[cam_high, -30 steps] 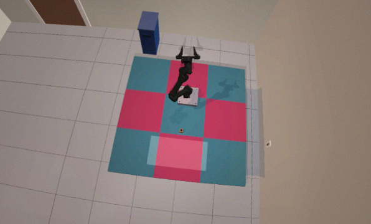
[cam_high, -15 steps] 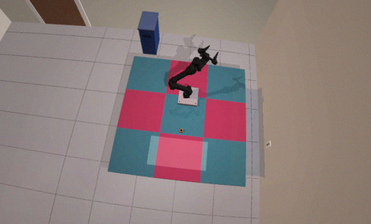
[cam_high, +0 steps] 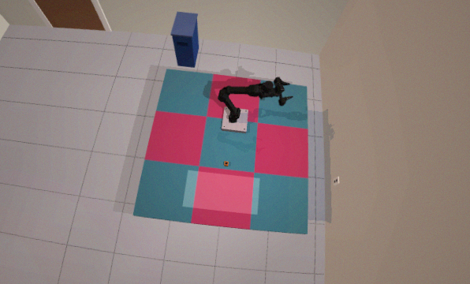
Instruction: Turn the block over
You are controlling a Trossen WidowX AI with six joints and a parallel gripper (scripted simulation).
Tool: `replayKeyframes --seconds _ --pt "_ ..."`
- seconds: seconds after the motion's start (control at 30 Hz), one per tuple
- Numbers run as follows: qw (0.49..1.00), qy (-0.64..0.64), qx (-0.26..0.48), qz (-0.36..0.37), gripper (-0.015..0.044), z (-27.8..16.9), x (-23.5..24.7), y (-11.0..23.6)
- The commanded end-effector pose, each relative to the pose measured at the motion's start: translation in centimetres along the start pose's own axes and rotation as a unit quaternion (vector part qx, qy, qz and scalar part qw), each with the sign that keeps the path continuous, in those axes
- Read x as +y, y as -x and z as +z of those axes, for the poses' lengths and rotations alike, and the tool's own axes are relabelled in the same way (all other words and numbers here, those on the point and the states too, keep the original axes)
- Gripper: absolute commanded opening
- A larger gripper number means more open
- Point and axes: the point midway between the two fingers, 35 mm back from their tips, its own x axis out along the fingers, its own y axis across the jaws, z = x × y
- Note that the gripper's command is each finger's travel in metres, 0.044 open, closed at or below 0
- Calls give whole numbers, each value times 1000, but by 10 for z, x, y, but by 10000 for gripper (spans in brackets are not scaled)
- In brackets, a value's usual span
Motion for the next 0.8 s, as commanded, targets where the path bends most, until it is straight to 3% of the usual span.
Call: replayKeyframes --seconds 0.0,0.33,0.77 --pt "994 -18 45 -100 440 -22 -69 -7" --pt "948 -68 130 -284 440 -75 -205 24" --pt "801 -219 265 -490 440 -178 -346 158"
